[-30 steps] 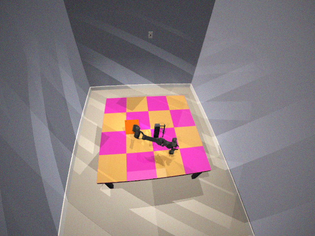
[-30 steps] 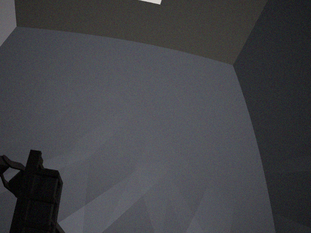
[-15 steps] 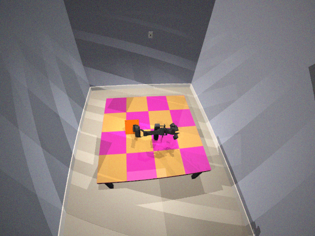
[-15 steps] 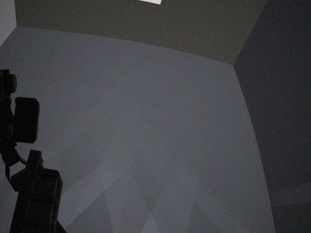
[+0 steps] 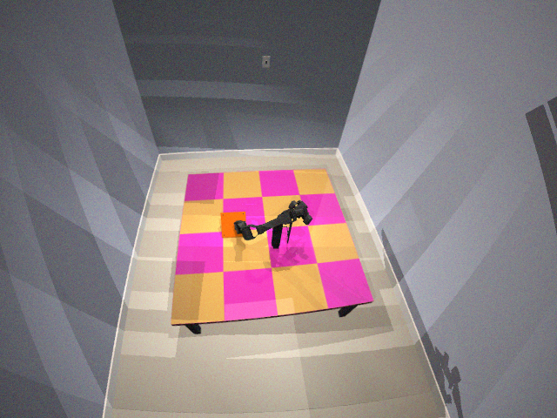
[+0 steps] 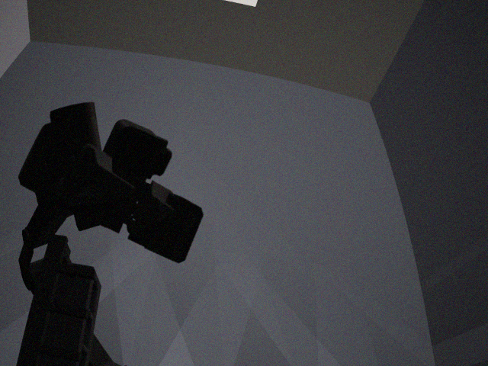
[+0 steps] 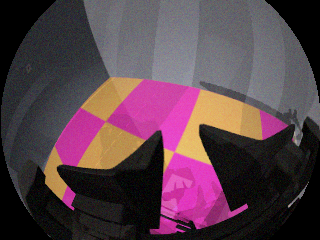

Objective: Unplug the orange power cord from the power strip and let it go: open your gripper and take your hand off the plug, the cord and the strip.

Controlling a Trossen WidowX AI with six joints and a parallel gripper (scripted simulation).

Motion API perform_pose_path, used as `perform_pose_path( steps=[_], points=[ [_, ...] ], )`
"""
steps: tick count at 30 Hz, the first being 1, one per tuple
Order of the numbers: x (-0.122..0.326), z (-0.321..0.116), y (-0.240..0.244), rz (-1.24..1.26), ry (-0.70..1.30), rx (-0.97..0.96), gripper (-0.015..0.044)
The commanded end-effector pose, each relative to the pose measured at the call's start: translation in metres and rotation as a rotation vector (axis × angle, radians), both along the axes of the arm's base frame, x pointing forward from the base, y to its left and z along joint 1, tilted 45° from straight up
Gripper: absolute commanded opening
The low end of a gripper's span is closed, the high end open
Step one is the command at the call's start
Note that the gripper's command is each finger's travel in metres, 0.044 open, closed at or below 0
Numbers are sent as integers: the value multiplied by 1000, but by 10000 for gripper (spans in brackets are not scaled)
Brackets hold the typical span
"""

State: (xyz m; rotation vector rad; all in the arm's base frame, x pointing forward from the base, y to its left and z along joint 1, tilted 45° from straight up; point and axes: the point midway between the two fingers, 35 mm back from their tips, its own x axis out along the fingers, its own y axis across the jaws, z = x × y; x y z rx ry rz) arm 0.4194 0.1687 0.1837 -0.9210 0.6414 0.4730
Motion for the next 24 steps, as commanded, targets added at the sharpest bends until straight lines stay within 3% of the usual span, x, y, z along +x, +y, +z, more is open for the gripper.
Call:
perform_pose_path(
  steps=[1, 8, 15, 24],
  points=[
    [-16, -28, 2, 20, 102, -91, 160],
    [-87, -100, -19, 73, 449, -492, 160],
    [-160, -119, -59, 210, 773, -1027, 160],
    [-166, -118, -63, 228, 802, -1084, 160]
  ],
)
